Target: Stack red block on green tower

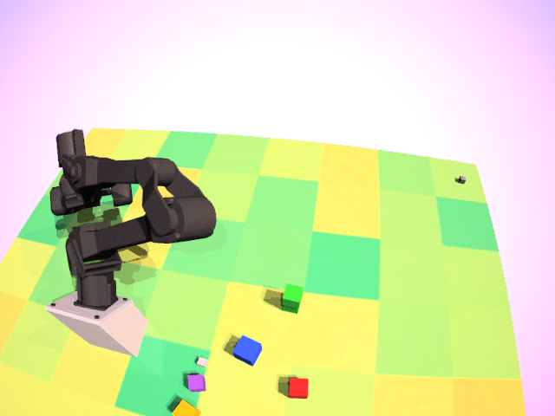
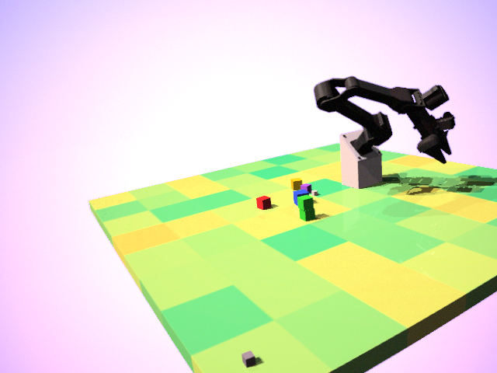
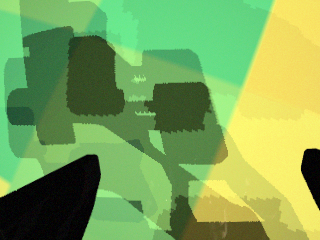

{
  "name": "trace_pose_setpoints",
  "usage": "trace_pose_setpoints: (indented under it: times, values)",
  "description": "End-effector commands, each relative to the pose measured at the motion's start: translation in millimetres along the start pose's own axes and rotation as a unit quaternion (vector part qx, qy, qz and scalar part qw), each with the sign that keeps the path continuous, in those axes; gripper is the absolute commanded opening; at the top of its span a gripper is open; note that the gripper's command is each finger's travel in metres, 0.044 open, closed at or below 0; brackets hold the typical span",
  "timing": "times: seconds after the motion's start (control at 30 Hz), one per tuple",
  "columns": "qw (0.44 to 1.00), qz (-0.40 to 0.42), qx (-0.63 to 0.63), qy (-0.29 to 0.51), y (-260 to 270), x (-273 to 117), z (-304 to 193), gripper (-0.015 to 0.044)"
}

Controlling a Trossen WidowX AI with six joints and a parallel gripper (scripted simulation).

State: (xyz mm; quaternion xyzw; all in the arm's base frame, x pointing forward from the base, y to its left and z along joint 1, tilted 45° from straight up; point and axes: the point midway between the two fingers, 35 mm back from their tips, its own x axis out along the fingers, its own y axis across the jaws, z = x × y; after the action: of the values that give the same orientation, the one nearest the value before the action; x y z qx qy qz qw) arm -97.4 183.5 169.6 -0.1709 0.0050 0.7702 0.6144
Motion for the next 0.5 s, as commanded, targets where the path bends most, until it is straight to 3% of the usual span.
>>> trace_pose_setpoints:
  times: [0.0, 0.47]
  values:
    - [1.0, -0.001, 0.0, 0.001, 0, 0, 0, 0.0426]
    - [0.994, -0.065, 0.009, 0.082, -36, 21, 7, 0.044]
